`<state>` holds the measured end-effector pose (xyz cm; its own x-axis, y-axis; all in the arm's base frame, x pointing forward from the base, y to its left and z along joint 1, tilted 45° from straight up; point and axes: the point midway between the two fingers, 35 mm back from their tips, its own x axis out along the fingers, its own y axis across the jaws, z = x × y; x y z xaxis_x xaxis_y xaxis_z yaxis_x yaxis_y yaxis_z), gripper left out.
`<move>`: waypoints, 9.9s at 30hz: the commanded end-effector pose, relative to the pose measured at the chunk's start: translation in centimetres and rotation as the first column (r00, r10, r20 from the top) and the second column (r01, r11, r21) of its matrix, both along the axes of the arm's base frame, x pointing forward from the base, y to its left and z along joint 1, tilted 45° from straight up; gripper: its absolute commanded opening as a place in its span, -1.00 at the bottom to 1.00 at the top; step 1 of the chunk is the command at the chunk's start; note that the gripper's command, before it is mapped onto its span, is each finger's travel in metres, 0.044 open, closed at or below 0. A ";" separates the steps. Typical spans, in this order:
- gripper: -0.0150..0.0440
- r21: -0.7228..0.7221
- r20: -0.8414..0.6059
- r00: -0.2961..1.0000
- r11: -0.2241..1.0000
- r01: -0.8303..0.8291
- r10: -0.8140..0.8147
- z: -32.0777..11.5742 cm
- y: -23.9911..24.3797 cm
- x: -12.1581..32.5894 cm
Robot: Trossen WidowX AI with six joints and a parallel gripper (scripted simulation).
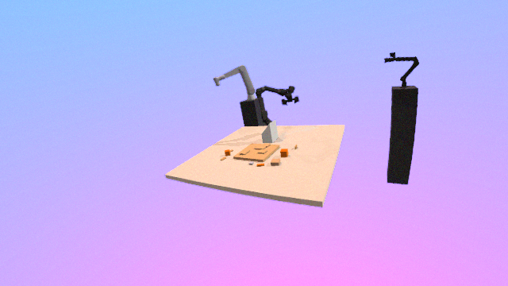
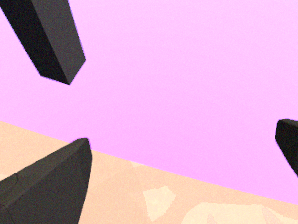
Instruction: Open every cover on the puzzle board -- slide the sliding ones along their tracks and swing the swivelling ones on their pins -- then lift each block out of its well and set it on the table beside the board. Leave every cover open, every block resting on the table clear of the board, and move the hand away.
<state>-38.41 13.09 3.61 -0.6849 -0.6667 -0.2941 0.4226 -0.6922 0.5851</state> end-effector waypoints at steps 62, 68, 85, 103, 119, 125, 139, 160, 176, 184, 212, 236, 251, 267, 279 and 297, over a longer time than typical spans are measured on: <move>-0.49 0.230 0.640 0.329 0.582 0.780 -0.694 -9.9 20.3 22.5; -0.49 0.251 0.676 0.244 0.529 0.811 -0.695 -10.5 20.6 25.2; -0.49 0.372 0.762 -0.104 0.299 0.879 -0.640 -12.1 21.4 34.4; -0.49 0.518 0.782 -0.435 0.078 0.852 -0.446 -13.3 19.4 44.1; -0.49 0.645 0.741 -0.641 -0.055 0.762 -0.197 -13.8 15.5 51.8; -0.49 0.690 0.712 -0.696 -0.089 0.718 -0.092 -13.8 13.6 54.3; -0.49 0.797 0.604 -0.778 -0.148 0.586 0.171 -13.5 8.4 60.1; -0.49 0.926 0.362 -0.745 -0.123 0.357 0.560 -12.0 -1.4 66.6; -0.49 0.975 0.163 -0.631 -0.026 0.221 0.758 -10.4 -8.8 69.1; -0.49 0.975 0.163 -0.631 -0.026 0.221 0.758 -10.4 -8.8 69.1; -0.49 0.975 0.164 -0.631 -0.027 0.221 0.758 -11.3 -9.6 69.2; -0.49 0.975 0.163 -0.632 -0.026 0.221 0.758 -12.9 -11.3 69.5; -0.49 0.975 0.162 -0.631 -0.024 0.221 0.758 -13.9 -12.3 69.5; -0.49 0.975 0.161 -0.631 -0.023 0.221 0.759 -14.6 -13.1 69.7; -0.49 0.975 0.160 -0.631 -0.023 0.220 0.759 -14.6 -13.0 70.9; -0.49 0.975 0.160 -0.632 -0.023 0.219 0.759 -14.5 -12.8 72.7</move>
<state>33.71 0.32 -10.92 0.0644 -0.6939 -0.7171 0.0143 0.7192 -0.6947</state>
